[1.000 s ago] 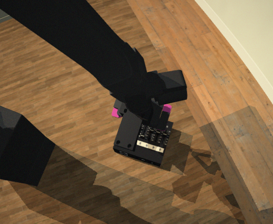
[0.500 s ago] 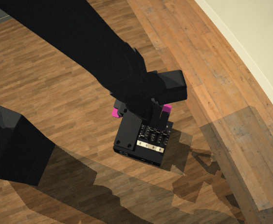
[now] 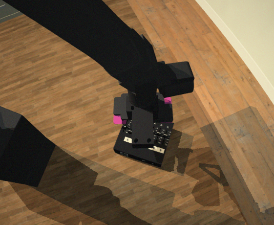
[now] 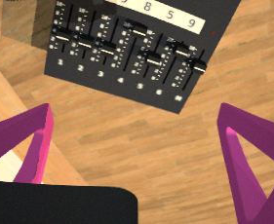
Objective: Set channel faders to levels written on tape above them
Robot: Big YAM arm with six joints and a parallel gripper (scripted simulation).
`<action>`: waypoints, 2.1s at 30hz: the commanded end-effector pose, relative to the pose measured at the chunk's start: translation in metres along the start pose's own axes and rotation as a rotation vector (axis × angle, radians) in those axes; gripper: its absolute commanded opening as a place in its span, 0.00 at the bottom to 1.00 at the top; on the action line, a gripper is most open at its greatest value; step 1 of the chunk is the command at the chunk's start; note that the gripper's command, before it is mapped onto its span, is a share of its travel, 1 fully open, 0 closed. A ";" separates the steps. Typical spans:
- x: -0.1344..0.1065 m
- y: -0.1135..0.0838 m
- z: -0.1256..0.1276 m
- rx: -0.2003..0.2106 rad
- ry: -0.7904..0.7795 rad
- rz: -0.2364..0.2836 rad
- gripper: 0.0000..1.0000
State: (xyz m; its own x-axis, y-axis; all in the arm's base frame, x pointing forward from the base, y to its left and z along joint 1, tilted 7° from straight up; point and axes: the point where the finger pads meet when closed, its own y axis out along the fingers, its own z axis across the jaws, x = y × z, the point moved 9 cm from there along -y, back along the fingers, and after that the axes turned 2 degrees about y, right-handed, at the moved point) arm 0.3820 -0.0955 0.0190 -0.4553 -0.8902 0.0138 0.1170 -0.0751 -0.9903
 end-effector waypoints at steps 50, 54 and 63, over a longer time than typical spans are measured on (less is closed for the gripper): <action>-0.034 0.049 0.048 -0.048 -1.625 -0.019 1.00; -0.025 0.045 0.044 -0.059 -1.786 -0.016 1.00; -0.032 0.072 0.045 -0.078 -2.190 -0.001 1.00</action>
State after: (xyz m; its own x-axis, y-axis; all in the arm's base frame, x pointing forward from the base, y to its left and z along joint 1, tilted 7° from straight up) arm 0.4238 -0.0912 -0.0515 0.9955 -0.0885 0.0342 0.0241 -0.1128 -0.9933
